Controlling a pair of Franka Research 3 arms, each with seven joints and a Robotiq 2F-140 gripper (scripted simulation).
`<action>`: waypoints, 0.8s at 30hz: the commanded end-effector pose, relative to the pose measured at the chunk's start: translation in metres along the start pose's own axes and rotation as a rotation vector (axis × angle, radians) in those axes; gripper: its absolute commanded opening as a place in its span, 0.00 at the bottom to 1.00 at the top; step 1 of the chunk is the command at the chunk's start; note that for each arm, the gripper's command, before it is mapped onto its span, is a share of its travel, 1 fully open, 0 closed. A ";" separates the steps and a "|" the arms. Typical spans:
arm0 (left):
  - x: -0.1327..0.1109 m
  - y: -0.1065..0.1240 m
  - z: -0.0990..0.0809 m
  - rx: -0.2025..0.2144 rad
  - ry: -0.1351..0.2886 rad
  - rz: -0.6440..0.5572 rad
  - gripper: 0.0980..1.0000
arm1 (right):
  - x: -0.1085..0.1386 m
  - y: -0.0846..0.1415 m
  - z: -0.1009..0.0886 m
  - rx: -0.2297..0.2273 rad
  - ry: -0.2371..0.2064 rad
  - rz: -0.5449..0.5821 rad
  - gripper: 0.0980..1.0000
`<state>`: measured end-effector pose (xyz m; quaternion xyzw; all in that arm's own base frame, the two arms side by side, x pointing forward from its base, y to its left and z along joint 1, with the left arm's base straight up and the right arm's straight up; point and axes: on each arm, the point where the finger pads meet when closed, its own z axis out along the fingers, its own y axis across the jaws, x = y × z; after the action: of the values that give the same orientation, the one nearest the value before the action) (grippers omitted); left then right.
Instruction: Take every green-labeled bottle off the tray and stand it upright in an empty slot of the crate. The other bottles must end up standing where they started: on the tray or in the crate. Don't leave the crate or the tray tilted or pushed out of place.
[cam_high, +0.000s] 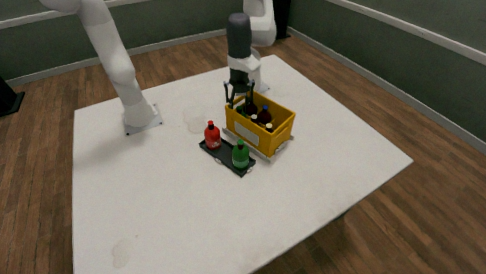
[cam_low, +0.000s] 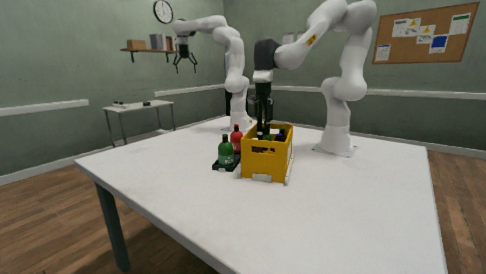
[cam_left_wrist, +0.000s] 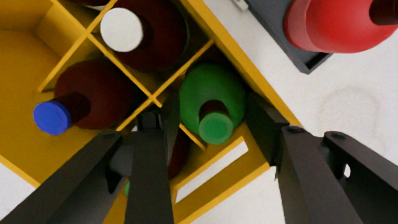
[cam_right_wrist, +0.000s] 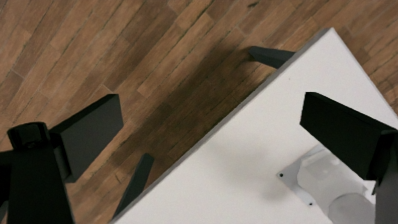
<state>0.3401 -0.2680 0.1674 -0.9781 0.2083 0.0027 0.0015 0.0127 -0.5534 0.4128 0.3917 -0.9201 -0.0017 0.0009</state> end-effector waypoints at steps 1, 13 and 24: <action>0.002 0.002 -0.003 -0.002 0.006 0.002 0.38 | 0.001 -0.001 0.000 0.004 0.000 -0.004 1.00; 0.002 0.002 -0.014 -0.002 0.006 0.002 0.38 | 0.001 -0.001 0.000 0.004 0.000 -0.004 1.00; 0.001 0.002 -0.041 -0.002 0.006 0.002 0.38 | 0.001 -0.001 0.000 0.004 0.000 -0.004 1.00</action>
<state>0.3421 -0.2699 0.1990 -0.9780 0.2086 -0.0015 0.0002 0.0127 -0.5534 0.4128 0.3917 -0.9201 -0.0017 0.0009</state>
